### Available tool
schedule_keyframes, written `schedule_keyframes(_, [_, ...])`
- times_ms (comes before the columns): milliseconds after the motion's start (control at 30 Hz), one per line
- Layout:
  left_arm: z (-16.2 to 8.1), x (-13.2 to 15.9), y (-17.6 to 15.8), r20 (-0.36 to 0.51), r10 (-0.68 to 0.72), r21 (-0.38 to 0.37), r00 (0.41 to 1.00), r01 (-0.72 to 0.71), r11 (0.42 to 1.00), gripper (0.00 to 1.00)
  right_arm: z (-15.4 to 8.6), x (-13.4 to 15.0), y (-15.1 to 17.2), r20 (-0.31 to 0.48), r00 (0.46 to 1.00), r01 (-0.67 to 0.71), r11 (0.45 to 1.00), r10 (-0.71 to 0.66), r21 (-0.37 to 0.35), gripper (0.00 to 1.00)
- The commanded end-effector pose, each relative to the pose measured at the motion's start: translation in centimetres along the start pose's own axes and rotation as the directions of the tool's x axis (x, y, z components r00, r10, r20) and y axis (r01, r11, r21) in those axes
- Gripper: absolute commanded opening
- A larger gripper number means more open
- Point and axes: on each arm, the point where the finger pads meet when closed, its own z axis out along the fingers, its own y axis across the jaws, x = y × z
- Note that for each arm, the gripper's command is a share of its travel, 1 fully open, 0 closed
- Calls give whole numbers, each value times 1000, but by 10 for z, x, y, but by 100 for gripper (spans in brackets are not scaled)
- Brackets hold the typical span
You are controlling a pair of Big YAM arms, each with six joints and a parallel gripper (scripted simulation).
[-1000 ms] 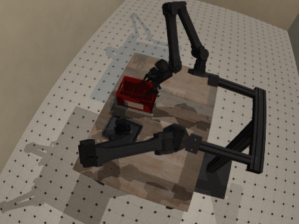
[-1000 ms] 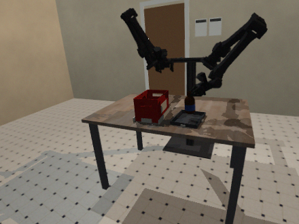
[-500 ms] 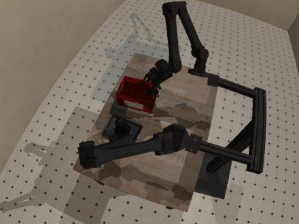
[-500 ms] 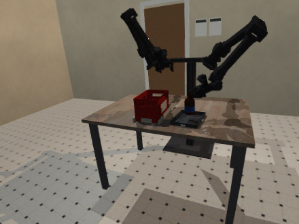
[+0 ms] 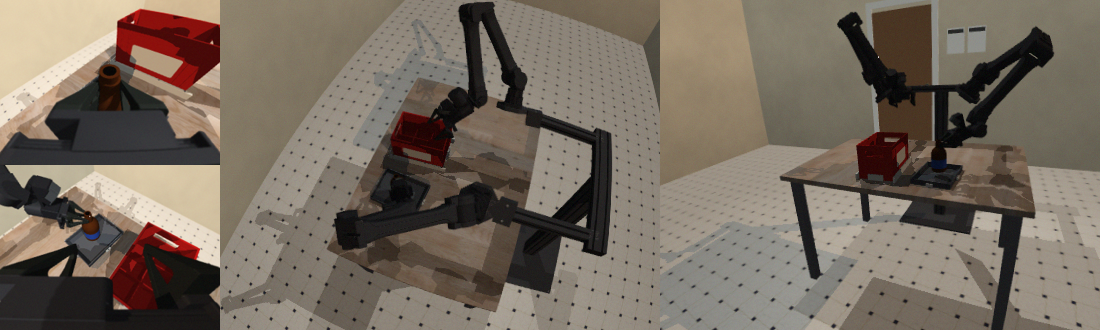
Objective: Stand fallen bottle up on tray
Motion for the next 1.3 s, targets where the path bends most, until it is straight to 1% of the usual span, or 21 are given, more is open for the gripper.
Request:
schedule_keyframes(0, [3,-1,-9,16,13,11,1000,-13,1000,24,0,-1,0,5,1000,5,1000,-5,0,100])
schedule_keyframes(100, [3,9,-3,9,4,0,1000,-4,1000,24,0,-1,0,5,1000,5,1000,-5,0,100])
schedule_keyframes(267, [4,15,-6,8,-1,4,1000,1,1000,24,0,-1,0,5,1000,5,1000,-5,0,100])
schedule_keyframes(433, [7,11,-11,15,3,21,1000,-4,1000,24,0,-1,0,5,1000,5,1000,-5,0,100])
schedule_keyframes(533, [6,19,-4,8,-4,7,1000,4,1000,24,0,-1,0,5,1000,5,1000,-5,0,100])
schedule_keyframes(700, [7,17,-11,11,-4,21,1000,4,1000,24,0,-1,0,5,1000,5,1000,-5,0,100])
schedule_keyframes(733, [8,20,-6,10,-2,13,1000,2,1000,24,0,-1,0,5,1000,5,1000,-5,0,100])
schedule_keyframes(900, [6,22,-10,8,-9,17,1000,9,1000,24,0,-1,0,5,1000,5,1000,-5,0,100])
schedule_keyframes(933, [8,24,-6,8,-6,11,1000,6,1000,24,0,-1,0,5,1000,5,1000,-5,0,100])
schedule_keyframes(1000, [8,24,-6,8,-6,11,1000,6,1000,24,0,-1,0,5,1000,5,1000,-5,0,100])
schedule_keyframes(1033, [9,19,-10,15,3,21,1000,-3,1000,24,0,-1,0,5,1000,5,1000,-5,0,100])
schedule_keyframes(1267, [8,28,-7,7,-8,12,1000,8,1000,24,0,-1,0,5,1000,5,1000,-5,0,100])
